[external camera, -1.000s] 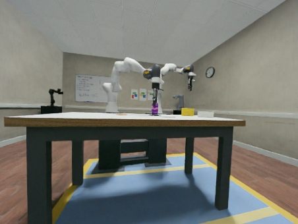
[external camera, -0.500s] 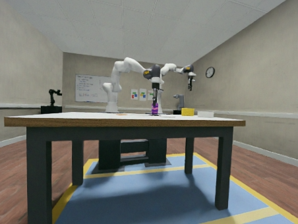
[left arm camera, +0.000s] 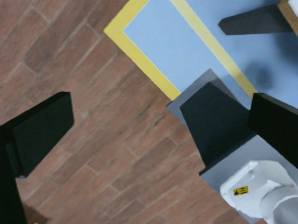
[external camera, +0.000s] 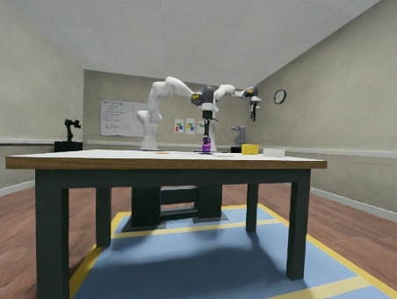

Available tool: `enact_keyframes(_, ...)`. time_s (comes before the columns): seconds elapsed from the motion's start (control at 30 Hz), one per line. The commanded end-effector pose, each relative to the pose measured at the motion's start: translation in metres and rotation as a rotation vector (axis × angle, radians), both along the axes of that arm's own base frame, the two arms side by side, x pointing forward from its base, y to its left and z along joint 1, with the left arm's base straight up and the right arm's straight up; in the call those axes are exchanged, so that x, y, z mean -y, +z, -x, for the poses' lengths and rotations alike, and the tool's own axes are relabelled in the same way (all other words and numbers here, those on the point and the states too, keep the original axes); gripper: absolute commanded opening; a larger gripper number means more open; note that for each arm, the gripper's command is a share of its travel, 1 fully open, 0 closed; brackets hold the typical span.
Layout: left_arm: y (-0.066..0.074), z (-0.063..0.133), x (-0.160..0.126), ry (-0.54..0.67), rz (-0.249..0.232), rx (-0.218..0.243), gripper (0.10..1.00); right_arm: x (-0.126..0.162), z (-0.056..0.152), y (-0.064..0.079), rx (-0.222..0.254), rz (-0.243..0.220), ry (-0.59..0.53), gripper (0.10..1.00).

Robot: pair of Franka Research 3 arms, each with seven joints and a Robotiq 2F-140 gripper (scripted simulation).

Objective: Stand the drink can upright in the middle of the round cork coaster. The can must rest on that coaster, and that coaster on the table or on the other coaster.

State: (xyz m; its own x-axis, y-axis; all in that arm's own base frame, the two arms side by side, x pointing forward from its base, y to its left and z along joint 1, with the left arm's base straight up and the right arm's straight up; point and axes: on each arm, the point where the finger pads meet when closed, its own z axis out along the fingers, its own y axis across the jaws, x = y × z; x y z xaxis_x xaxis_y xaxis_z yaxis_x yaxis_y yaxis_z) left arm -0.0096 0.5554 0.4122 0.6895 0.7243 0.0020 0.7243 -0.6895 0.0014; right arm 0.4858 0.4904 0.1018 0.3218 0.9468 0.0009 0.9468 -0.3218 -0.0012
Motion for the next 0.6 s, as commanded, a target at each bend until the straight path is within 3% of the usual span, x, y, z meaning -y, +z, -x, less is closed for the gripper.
enact_keyframes(0.0,0.001,0.002,0.001,-0.004,0.001,-0.002,1.0,0.0,0.0,-0.002,0.0,0.001,-0.004,0.099)
enact_keyframes(0.07,0.001,0.002,0.001,-0.004,0.001,-0.002,1.0,0.0,0.0,0.0,0.0,0.001,-0.004,0.099)
enact_keyframes(0.13,0.001,0.002,0.001,-0.004,0.001,-0.002,1.0,0.0,0.0,0.012,0.0,0.001,-0.004,0.099)
enact_keyframes(0.33,0.001,0.002,0.001,-0.004,0.001,-0.002,1.0,0.0,-0.001,0.083,0.001,0.001,-0.005,0.099)
enact_keyframes(0.57,0.001,0.002,0.001,-0.004,0.001,-0.002,1.0,0.0,-0.001,0.097,0.001,0.001,-0.005,0.099)
